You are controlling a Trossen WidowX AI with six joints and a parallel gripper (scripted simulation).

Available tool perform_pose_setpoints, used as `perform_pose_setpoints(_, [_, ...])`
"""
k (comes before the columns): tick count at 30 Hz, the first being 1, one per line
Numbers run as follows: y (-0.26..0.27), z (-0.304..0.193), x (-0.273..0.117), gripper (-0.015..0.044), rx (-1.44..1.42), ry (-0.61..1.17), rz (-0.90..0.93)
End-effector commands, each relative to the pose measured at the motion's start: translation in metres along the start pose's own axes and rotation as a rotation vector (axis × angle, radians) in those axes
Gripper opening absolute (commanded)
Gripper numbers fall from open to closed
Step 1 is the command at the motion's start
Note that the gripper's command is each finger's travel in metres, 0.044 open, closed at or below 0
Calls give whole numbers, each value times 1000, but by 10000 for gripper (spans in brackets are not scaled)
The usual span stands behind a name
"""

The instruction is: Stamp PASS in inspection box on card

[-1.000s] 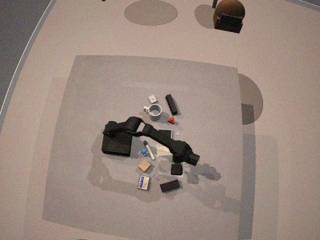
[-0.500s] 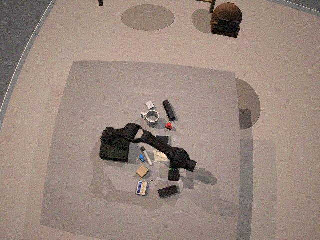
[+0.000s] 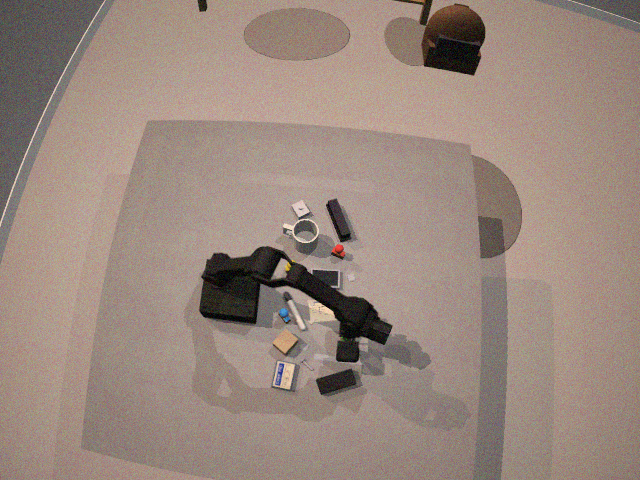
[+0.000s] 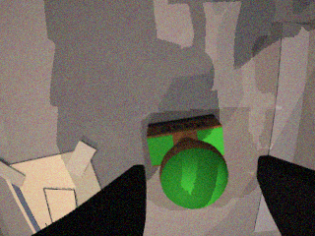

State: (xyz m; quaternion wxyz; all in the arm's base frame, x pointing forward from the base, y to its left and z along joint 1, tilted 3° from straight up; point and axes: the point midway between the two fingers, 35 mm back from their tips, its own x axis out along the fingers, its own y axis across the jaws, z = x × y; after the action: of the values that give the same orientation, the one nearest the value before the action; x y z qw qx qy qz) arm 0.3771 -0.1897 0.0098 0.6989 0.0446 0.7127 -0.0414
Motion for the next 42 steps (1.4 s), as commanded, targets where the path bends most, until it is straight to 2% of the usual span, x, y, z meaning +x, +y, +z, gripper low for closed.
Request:
perform_pose_setpoints(1, [2,-1,10,225,3,4,7])
perform_pose_setpoints(23, [3,-4,37,225,3,4,7])
perform_pose_setpoints(42, [2,-4,34,99,0,4,2])
